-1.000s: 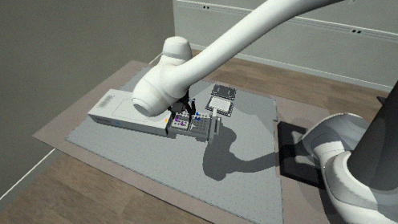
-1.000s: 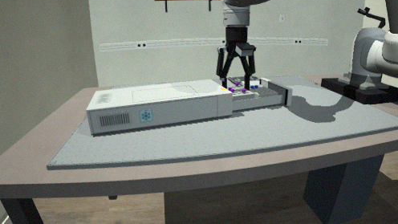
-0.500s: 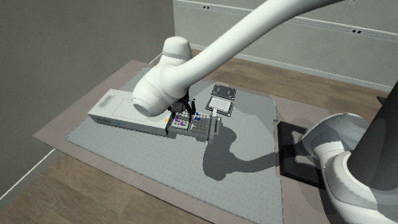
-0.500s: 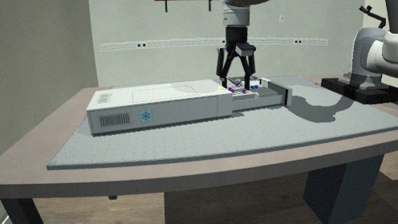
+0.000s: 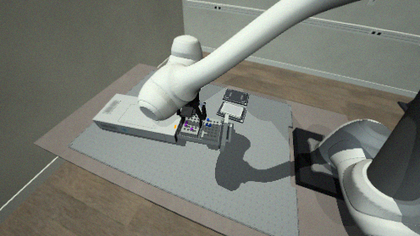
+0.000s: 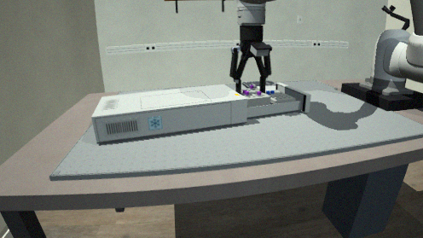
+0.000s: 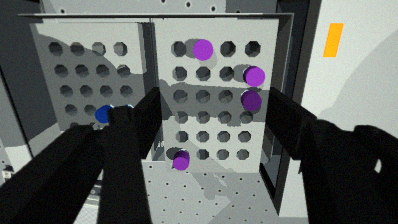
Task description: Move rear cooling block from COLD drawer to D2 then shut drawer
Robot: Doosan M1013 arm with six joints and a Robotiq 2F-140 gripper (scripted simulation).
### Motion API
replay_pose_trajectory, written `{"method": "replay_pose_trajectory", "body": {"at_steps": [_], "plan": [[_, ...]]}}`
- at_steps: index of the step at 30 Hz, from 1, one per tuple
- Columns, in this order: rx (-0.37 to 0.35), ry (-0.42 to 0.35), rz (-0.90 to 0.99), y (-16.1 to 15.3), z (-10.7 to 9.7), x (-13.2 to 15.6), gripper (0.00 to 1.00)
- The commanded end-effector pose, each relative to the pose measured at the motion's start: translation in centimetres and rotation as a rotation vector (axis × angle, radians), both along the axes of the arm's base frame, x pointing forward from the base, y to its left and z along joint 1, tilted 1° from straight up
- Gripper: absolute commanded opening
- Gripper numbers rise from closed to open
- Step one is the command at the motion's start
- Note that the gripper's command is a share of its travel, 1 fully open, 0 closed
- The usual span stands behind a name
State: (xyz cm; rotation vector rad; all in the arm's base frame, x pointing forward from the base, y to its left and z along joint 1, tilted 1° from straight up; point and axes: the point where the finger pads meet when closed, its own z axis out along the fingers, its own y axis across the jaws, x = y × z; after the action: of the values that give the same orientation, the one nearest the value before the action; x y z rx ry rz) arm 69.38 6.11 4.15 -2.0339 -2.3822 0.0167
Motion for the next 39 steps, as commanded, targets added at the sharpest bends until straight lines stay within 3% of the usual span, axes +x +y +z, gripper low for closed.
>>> {"method": "replay_pose_trajectory", "body": {"at_steps": [1,39], "plan": [[0.003,-0.006,-0.002,-0.2,0.9,0.3,0.10],[0.003,-0.004,-0.002,-0.1,5.1,0.2,0.10]]}}
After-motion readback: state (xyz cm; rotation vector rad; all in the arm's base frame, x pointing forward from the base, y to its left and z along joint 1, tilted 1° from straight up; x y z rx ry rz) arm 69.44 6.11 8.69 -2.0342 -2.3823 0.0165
